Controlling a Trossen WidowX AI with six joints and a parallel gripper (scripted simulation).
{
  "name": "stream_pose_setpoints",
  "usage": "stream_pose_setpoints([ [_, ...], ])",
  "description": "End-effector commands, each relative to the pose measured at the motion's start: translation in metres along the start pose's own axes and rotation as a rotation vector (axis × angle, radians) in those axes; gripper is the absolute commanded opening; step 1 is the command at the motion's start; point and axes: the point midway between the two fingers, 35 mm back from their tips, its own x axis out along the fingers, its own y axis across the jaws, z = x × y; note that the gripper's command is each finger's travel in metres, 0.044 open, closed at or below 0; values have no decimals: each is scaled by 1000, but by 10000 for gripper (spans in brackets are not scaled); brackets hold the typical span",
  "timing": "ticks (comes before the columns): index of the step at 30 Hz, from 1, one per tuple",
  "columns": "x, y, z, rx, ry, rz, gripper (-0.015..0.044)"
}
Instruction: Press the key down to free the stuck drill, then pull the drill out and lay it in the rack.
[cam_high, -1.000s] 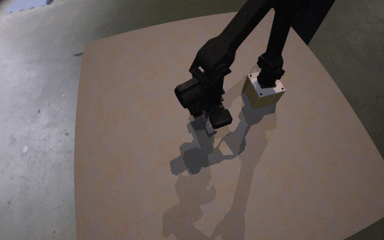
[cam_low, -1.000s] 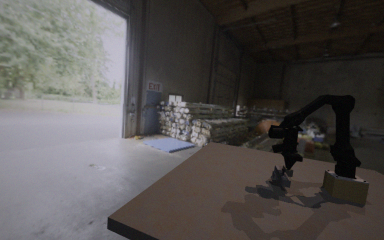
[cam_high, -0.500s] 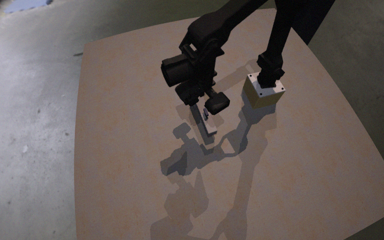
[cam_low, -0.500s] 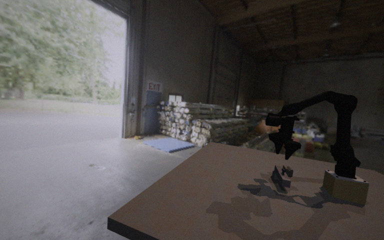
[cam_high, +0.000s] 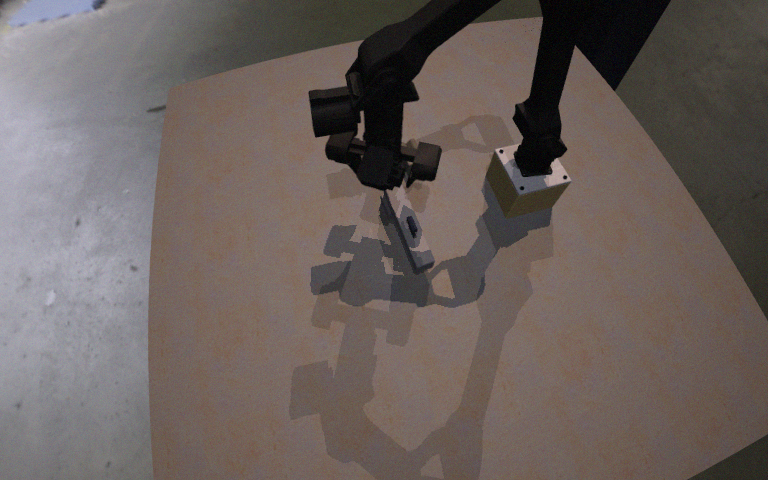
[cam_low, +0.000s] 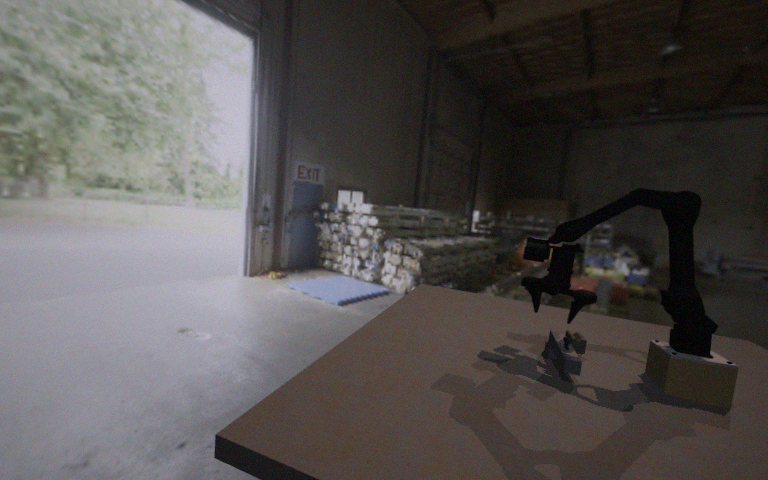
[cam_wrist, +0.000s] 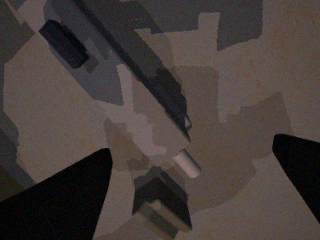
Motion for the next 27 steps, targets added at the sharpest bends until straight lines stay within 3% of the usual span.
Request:
stream_pose_setpoints([
  [1,39,-14,-57,-533,3,36,440],
  [27,45,-15,-63,-598,3,36,440],
])
